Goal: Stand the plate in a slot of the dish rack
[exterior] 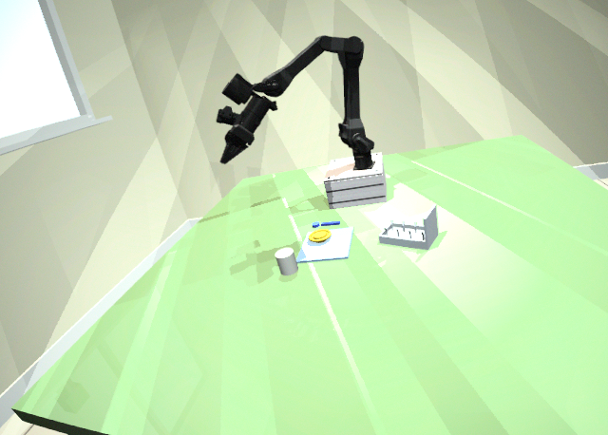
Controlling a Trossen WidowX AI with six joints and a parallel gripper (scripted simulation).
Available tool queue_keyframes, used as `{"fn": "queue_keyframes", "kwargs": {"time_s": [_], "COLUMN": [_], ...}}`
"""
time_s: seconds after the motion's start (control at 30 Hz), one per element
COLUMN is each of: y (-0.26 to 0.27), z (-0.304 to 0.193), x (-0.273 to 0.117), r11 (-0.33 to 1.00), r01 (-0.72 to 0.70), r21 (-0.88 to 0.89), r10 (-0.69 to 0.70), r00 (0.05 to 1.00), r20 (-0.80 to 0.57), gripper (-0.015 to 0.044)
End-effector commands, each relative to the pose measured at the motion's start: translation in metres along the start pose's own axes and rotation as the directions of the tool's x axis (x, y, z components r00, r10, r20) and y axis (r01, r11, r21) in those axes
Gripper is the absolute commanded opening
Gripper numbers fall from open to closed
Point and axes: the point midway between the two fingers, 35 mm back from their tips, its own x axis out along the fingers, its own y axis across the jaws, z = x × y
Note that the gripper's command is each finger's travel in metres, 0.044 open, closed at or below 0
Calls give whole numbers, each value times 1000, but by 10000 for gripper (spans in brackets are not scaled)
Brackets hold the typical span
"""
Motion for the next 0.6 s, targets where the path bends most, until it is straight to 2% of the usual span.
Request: {"fn": "queue_keyframes", "kwargs": {"time_s": [0.0,0.57], "y": [15,85], "z": [-20,-121], "x": [11,33], "r11": [997,897], "r01": [-20,-230], "r21": [-69,-378], "r10": [15,40], "r00": [996,893], "r20": [-83,-449], "gripper": [400,400]}}
